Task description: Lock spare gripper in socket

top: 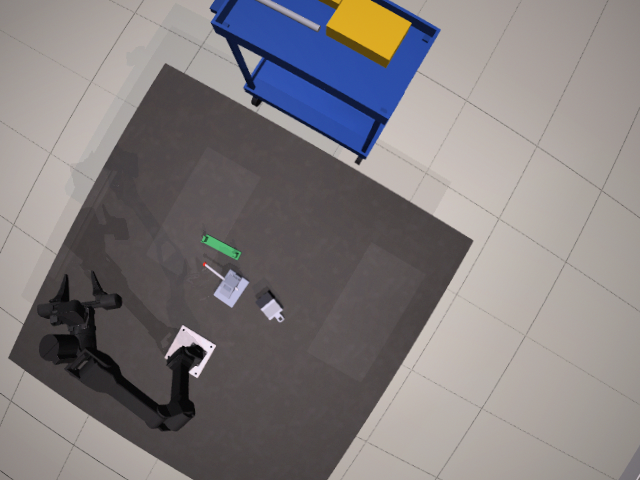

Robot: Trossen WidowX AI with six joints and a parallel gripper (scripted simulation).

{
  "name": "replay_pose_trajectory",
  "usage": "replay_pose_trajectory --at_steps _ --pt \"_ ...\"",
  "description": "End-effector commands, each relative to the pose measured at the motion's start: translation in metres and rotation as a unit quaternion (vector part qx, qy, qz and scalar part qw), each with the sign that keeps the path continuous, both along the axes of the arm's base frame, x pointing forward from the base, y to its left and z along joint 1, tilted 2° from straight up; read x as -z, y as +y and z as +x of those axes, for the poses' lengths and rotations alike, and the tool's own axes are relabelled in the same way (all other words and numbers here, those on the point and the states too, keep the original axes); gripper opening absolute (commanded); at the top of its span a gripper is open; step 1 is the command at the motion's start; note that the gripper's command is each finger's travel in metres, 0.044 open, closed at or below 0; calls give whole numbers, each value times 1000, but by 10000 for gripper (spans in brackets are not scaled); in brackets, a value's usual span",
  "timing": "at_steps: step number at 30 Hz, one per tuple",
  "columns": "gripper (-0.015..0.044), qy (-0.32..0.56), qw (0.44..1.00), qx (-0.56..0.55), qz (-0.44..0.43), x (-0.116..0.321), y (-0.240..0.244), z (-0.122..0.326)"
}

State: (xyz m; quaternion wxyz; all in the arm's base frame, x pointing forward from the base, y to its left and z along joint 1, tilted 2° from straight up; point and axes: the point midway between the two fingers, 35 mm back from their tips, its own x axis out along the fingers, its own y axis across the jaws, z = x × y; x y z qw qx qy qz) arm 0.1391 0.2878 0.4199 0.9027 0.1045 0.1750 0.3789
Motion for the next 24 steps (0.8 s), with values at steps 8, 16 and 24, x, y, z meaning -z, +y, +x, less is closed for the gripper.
replay_pose_trajectory --at_steps 8,16,24 --pt "300 -48 884 -76 -459 107 -42 111" --pt "300 24 764 -224 -605 166 -109 153" --pt "300 96 684 -383 -613 203 -175 164"
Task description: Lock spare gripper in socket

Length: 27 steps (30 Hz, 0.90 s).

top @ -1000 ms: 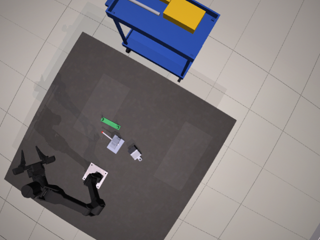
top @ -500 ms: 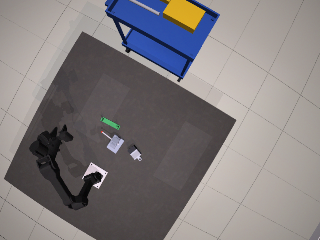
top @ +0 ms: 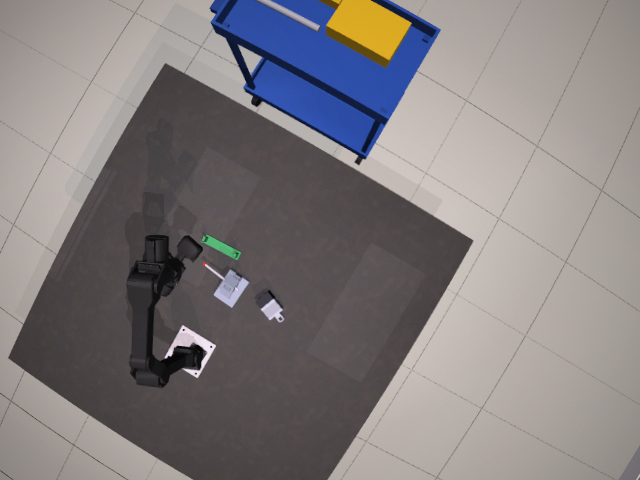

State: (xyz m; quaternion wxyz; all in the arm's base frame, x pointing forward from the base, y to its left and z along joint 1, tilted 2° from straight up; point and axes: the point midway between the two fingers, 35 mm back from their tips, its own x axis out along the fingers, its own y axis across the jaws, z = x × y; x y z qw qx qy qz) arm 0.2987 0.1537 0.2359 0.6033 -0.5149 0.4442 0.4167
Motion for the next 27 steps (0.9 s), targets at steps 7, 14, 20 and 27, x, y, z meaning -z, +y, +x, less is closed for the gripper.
replay_pose_trajectory --at_steps 7,14,20,27 --pt "300 96 993 -59 -25 19 -41 5" --pt "300 96 993 -59 -24 51 -39 7" --pt "300 96 993 -59 -24 87 -38 3" --pt "300 96 993 -59 -24 96 -38 4"
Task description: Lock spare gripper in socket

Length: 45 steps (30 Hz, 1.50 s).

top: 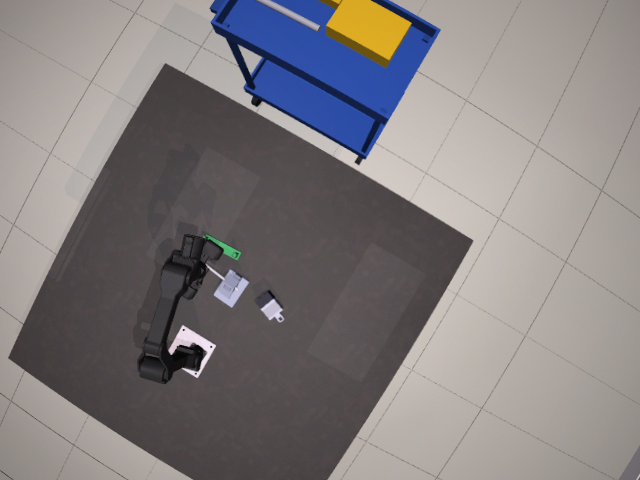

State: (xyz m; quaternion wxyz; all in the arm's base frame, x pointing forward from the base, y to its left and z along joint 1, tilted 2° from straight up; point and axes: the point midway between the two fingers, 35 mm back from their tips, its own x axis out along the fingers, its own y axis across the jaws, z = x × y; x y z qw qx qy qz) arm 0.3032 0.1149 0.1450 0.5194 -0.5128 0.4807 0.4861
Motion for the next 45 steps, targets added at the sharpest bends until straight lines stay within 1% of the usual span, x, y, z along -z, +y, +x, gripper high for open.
replay_pose_trajectory --at_steps 1,31,36,45 --pt "300 0 1000 -1 2 7 1 0" --pt "300 1 1000 -1 2 55 1 0" --pt "300 1 1000 -1 2 58 1 -1" --pt "64 1 1000 -1 2 58 1 -1"
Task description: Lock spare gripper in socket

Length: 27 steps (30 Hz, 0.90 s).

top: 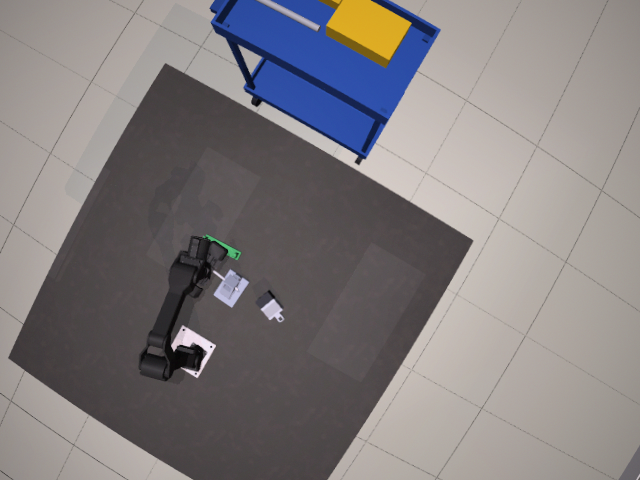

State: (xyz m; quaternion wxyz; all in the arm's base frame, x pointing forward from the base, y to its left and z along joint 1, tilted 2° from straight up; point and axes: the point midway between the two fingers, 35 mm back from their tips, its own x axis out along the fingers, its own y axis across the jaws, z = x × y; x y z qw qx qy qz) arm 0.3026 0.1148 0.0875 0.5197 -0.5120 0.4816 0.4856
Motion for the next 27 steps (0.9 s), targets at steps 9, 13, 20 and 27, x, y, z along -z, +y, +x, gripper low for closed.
replay_pose_trajectory --at_steps 9,13,20,27 --pt "0 0 1000 -3 2 0 1 0" --pt "0 1 1000 -3 7 0 1 0" --pt "0 4 998 -5 61 -7 4 0" --pt "0 5 996 -7 94 -11 9 -1"
